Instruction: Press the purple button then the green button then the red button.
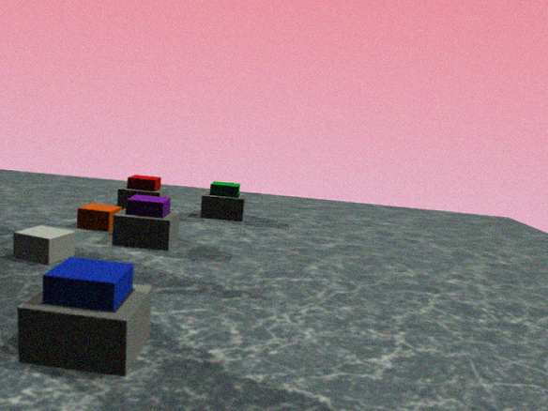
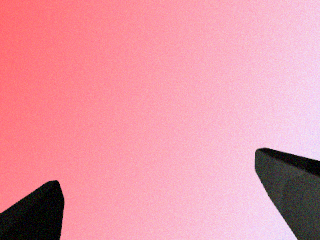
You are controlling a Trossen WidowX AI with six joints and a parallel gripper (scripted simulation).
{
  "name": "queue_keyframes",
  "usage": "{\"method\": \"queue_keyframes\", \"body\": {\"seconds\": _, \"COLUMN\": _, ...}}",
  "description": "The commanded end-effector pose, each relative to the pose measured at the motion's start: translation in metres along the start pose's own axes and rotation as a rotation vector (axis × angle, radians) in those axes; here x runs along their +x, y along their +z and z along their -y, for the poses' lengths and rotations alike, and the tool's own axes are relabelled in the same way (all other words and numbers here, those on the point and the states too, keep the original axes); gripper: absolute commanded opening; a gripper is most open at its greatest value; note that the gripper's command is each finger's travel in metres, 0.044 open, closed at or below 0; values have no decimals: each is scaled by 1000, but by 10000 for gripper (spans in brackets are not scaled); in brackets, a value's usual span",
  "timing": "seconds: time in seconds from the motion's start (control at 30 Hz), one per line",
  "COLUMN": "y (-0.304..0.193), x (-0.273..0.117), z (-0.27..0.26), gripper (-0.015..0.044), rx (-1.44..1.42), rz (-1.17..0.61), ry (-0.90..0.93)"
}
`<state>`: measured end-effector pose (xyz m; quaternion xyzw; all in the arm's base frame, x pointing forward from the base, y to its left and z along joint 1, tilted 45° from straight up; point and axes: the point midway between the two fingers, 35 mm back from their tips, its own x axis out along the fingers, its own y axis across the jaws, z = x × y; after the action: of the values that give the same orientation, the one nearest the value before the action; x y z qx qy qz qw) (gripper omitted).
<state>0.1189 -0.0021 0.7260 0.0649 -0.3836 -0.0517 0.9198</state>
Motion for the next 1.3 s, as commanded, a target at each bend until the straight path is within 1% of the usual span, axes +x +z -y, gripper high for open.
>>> {"method": "queue_keyframes", "body": {"seconds": 0.0, "y": -51, "x": 5, "z": -55, "gripper": 400, "rx": -47, "rz": -104, "ry": 97}}
{"method": "queue_keyframes", "body": {"seconds": 0.17, "y": -116, "x": 3, "z": -107, "gripper": 400, "rx": -99, "rz": -240, "ry": 188}}
{"method": "queue_keyframes", "body": {"seconds": 0.33, "y": -187, "x": -9, "z": -148, "gripper": 400, "rx": -152, "rz": -394, "ry": 261}}
{"method": "queue_keyframes", "body": {"seconds": 0.5, "y": -263, "x": -29, "z": -177, "gripper": 400, "rx": -206, "rz": -565, "ry": 314}}
{"method": "queue_keyframes", "body": {"seconds": 0.63, "y": -324, "x": -52, "z": -191, "gripper": 400, "rx": -251, "rz": -712, "ry": 339}}
{"method": "queue_keyframes", "body": {"seconds": 0.8, "y": -400, "x": -89, "z": -196, "gripper": 400, "rx": -312, "rz": -908, "ry": 347}}
{"method": "queue_keyframes", "body": {"seconds": 0.93, "y": -456, "x": -125, "z": -189, "gripper": 400, "rx": -366, "rz": -1072, "ry": 332}}
{"method": "queue_keyframes", "body": {"seconds": 1.1, "y": -520, "x": -176, "z": -168, "gripper": 400, "rx": -444, "rz": -1285, "ry": 283}}
{"method": "queue_keyframes", "body": {"seconds": 1.27, "y": -571, "x": -235, "z": -133, "gripper": 400, "rx": -538, "rz": -1503, "ry": 196}}
